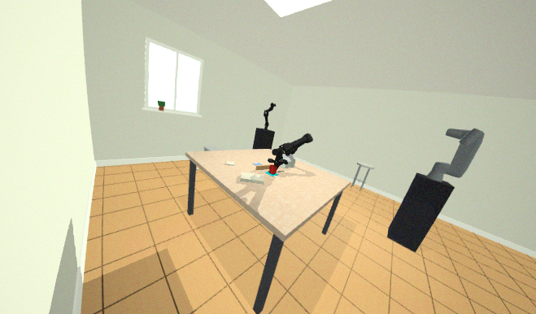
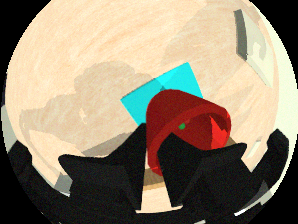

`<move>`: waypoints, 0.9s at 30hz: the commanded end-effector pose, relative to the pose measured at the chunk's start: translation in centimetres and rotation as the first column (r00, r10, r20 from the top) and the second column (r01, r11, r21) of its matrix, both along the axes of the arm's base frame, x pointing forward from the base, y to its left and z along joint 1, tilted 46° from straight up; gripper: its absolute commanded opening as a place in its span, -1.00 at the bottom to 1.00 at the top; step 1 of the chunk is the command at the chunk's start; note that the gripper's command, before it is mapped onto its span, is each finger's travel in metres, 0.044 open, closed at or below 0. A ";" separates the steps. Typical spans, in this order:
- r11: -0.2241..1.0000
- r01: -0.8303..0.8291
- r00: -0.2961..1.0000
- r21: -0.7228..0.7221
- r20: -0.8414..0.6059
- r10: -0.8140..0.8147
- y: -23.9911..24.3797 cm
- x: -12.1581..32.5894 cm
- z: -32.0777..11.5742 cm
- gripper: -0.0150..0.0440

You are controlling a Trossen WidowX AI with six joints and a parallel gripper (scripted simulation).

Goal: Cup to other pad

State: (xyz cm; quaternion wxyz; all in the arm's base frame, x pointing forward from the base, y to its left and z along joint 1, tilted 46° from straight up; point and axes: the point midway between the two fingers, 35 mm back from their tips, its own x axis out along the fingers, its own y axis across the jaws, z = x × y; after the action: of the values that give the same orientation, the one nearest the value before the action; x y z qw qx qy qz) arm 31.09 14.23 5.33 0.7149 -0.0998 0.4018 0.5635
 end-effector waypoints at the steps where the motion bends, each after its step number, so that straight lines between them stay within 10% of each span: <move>1: 1.000 -0.001 1.000 0.000 0.001 0.001 0.0 0.0 0.0 -0.49; 7: 1.000 -0.001 1.000 0.000 0.001 0.001 0.0 0.0 0.0 -0.06; 27: 1.000 0.001 1.000 -0.005 -0.002 -0.001 -1.6 0.0 1.3 -0.06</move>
State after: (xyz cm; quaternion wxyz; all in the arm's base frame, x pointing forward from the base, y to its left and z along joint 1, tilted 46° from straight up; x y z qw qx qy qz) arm 31.04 12.88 6.17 0.7129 -0.0981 0.4083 0.5616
